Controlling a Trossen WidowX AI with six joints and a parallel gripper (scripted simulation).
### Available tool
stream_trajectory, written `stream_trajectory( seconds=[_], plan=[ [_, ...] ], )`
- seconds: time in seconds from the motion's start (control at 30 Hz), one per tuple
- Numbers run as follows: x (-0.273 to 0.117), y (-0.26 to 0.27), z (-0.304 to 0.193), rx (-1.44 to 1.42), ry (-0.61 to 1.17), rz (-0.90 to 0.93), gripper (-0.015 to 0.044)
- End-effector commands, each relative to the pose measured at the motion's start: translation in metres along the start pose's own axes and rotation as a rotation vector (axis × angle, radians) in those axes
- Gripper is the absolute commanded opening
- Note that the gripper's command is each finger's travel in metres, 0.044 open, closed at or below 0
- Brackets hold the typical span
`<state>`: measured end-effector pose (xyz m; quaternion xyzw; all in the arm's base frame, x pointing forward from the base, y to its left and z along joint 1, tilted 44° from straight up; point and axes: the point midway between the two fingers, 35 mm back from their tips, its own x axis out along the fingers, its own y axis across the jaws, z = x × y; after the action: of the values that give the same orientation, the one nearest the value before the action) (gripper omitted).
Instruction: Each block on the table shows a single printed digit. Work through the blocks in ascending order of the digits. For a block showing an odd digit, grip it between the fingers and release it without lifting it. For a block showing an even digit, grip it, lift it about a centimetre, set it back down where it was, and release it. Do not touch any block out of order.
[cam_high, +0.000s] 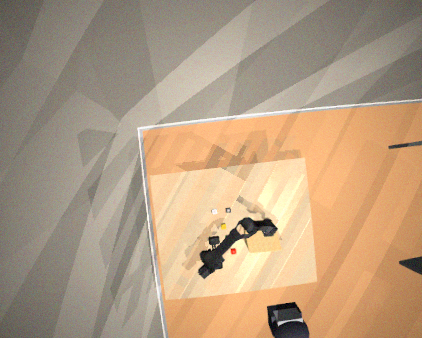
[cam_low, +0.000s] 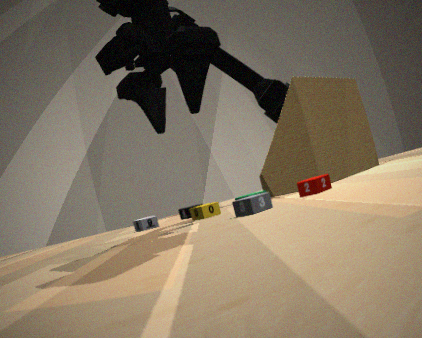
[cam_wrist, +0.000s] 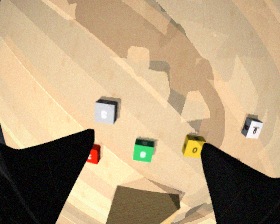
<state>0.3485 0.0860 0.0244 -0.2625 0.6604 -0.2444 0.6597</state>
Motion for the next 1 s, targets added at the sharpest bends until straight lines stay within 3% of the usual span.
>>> stream_trajectory(
  seconds=[0.0, 0.27, 0.97],
  plan=[
    [-0.003, -0.070, 0.001, 0.007, -0.004, -0.002, 0.0400],
    [0.000, -0.190, -0.028, 0.012, 0.002, -0.033, 0.0400],
    [0.000, -0.192, -0.029, 0.012, 0.003, -0.034, 0.0400]
  ],
)
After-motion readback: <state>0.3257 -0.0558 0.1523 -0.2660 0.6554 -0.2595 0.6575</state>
